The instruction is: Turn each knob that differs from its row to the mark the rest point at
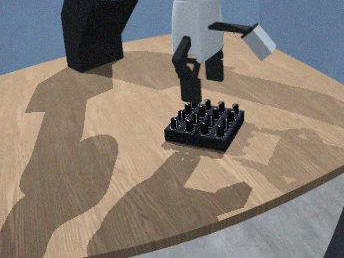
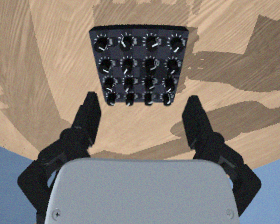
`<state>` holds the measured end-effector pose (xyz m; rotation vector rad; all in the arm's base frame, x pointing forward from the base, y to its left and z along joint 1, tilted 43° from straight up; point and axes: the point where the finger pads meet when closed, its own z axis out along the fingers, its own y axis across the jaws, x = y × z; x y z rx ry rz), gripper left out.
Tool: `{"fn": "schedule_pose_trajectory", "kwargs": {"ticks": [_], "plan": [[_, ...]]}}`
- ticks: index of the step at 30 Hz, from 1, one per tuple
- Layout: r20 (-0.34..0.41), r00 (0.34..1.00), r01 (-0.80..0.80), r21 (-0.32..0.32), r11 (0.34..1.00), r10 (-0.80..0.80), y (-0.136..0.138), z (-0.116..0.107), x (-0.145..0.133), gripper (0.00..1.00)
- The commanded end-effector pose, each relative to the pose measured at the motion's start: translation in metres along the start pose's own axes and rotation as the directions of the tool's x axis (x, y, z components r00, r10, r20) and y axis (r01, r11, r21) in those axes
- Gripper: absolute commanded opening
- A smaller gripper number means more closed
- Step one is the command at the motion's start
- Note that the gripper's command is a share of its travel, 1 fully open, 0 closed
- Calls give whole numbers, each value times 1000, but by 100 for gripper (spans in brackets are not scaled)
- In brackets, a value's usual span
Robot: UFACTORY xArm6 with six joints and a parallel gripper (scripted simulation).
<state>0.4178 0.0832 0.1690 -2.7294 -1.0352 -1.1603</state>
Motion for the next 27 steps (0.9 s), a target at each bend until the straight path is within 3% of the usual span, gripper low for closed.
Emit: {"fn": "schedule_pose_trajectory", "kwargs": {"ticks": [1, 27], "plan": [[-2, 1000, 0, -1, 1000, 0, 0, 0, 0, 100], [-2, 1000, 0, -2, 1000, 0, 1, 1, -35, 100]]}}
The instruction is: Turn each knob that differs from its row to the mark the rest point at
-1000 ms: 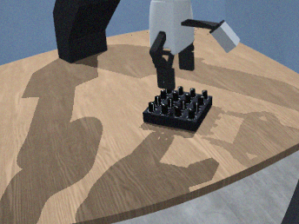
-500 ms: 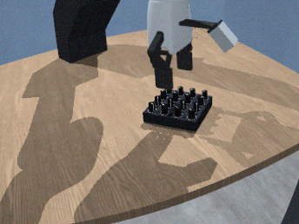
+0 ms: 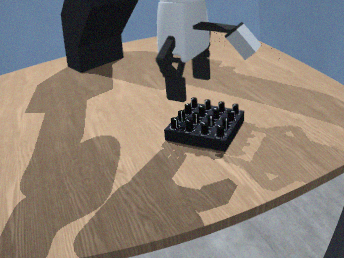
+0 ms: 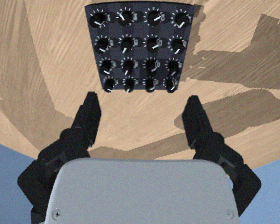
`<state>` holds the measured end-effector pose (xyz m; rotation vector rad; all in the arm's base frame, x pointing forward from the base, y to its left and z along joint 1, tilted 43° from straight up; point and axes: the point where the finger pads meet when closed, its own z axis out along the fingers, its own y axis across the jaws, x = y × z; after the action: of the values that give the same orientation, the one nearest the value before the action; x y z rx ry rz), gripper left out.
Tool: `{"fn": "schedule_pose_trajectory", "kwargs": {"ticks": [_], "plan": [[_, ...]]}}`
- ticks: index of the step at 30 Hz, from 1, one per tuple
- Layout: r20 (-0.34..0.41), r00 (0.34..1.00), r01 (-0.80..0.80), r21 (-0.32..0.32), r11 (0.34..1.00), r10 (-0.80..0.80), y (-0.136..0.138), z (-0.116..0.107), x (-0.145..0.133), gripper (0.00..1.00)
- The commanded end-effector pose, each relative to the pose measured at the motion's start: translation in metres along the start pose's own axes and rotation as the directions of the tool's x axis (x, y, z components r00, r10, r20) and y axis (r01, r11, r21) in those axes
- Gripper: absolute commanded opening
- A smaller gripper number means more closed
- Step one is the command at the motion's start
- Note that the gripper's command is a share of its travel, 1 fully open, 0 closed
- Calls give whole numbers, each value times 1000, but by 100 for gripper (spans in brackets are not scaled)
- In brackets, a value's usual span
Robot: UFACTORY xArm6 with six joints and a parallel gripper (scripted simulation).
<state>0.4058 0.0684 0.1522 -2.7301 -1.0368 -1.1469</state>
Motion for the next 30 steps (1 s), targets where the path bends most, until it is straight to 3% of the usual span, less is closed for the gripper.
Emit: {"fn": "schedule_pose_trajectory", "kwargs": {"ticks": [1, 13, 30], "plan": [[-8, 1000, 1, -8, 1000, -1, 1, 0, -12, 100], [-8, 1000, 1, -8, 1000, -1, 1, 1, -28, 100], [-8, 1000, 1, -8, 1000, -1, 1, 1, -29, 100]]}}
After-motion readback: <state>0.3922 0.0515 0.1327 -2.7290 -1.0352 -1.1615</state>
